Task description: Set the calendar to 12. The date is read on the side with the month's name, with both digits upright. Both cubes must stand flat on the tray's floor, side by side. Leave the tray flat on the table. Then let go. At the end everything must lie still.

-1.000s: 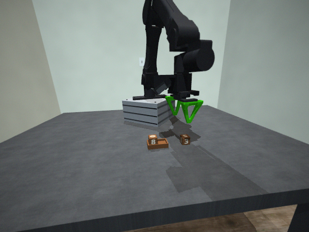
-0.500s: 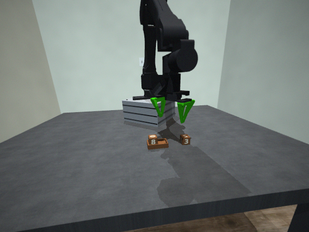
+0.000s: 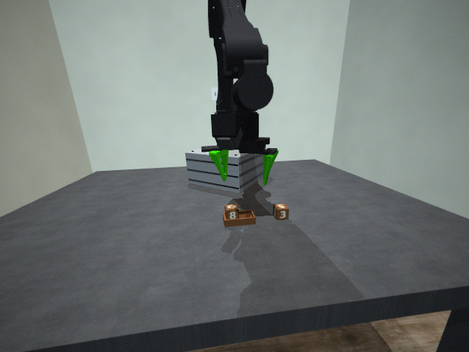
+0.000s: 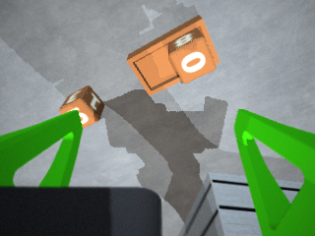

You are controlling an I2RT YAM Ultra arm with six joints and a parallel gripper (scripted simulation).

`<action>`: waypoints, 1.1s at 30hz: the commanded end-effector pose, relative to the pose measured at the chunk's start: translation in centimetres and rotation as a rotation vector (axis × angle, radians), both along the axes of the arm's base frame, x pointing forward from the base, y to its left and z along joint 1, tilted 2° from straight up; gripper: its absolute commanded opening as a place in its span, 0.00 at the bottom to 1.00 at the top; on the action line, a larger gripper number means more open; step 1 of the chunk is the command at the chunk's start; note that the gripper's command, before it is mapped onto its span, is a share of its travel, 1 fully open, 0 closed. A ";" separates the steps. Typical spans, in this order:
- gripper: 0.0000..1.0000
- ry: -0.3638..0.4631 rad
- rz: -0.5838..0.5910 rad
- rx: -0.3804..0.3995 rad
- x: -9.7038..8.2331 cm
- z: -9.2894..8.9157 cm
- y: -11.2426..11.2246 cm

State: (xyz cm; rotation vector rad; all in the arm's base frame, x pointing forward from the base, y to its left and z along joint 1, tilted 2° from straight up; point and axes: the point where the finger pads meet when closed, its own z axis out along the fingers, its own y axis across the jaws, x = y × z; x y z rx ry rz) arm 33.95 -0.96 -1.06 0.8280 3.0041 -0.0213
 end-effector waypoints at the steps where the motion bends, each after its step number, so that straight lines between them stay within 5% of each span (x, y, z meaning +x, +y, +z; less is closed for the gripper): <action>1: 1.00 -0.009 0.192 -0.005 0.2 0.3 -0.6; 12: 1.00 -0.003 0.462 -0.014 -0.1 0.4 -2.6; 18: 1.00 -0.002 0.500 -0.015 -0.2 0.4 -2.9; 19: 0.45 -0.002 0.500 -0.015 -0.2 0.4 -2.9; 33: 0.45 -0.002 0.500 -0.015 -0.2 0.4 -2.9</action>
